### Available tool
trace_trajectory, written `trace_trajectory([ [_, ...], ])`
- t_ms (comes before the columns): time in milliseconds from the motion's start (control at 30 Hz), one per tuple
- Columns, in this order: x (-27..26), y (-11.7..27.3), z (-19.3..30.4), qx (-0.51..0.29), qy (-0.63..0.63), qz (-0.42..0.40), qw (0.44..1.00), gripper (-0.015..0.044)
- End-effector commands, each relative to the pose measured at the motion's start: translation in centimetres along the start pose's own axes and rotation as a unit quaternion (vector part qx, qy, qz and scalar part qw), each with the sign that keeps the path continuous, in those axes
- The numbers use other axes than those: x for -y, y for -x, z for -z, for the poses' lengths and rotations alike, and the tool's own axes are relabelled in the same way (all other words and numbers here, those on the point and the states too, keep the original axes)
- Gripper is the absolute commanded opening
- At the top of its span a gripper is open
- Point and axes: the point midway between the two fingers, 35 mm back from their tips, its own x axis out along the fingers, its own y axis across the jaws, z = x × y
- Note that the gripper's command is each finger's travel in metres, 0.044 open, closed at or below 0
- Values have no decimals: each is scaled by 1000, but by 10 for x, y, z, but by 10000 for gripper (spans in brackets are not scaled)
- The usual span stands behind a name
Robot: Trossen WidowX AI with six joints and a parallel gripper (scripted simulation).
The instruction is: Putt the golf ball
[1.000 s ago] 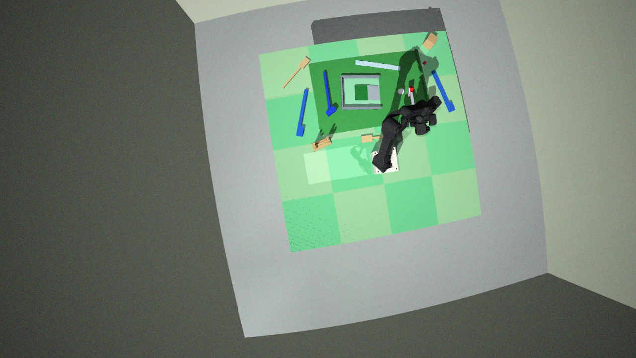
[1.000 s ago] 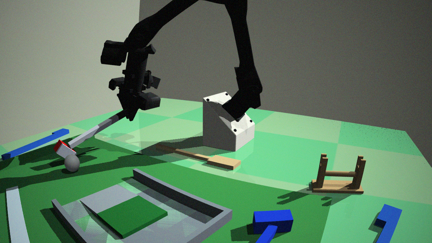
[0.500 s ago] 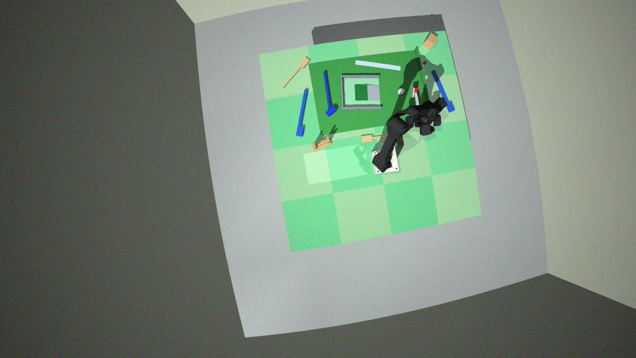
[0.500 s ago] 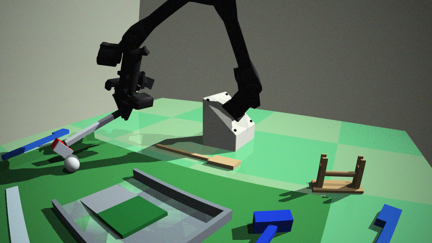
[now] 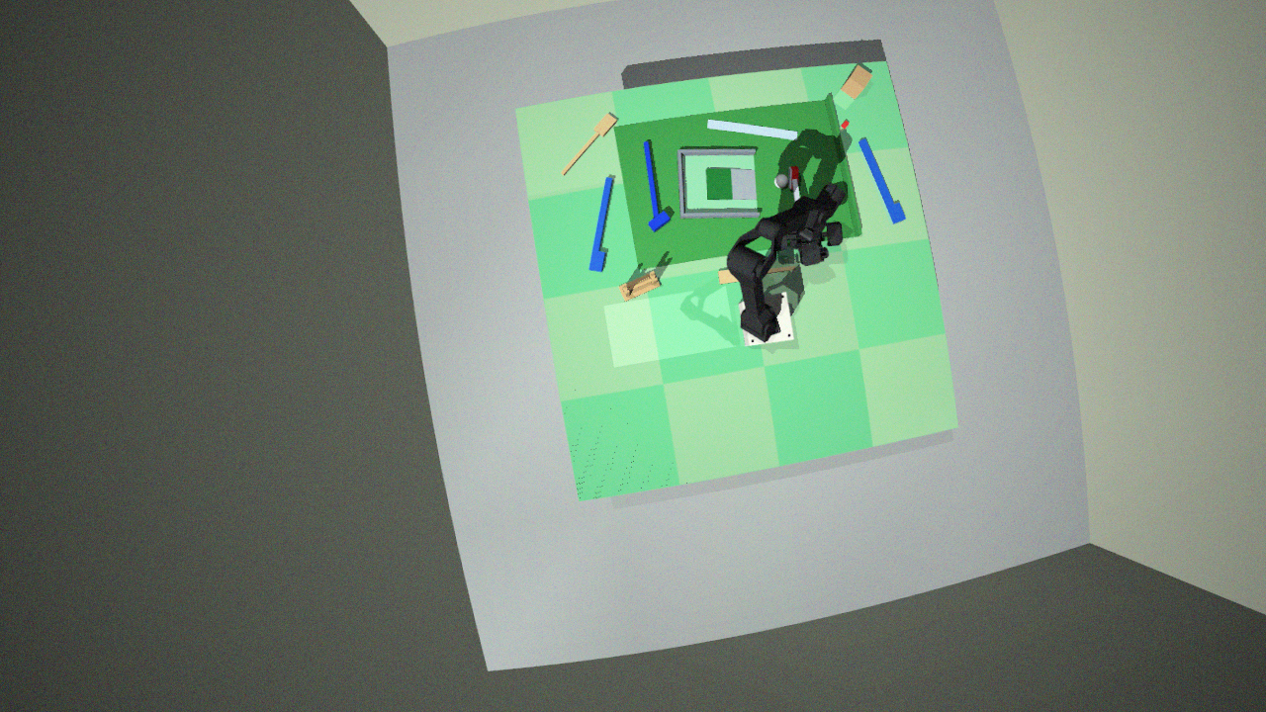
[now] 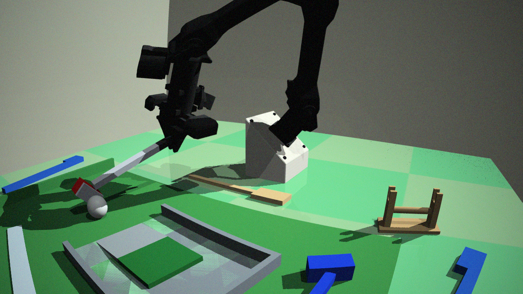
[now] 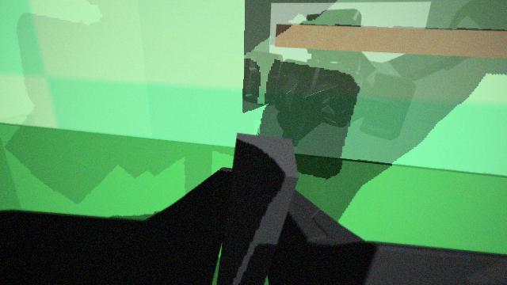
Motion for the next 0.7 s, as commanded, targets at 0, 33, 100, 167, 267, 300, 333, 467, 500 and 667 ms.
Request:
trace_trajectory([
  [0, 32, 5, -8, 1, -7, 5, 1000, 0],
  [33, 32, 5, -8, 1, -7, 5, 1000, 0],
  [100, 32, 6, -8, 1, -7, 5, 1000, 0],
  [167, 31, 11, -8, 1, -7, 4, 1000, 0],
  [267, 31, 25, -7, 1, -7, 4, 1000, 0],
  [300, 30, 31, -6, 1, -7, 4, 1000, 0],
  [333, 30, 38, -6, 1, -7, 4, 1000, 0],
  [467, 31, 63, -8, 1, -7, 4, 1000, 0],
  [500, 31, 66, -8, 1, -7, 4, 1000, 0],
  [667, 32, 60, -9, 3, -10, 6, 1000, 0],
])
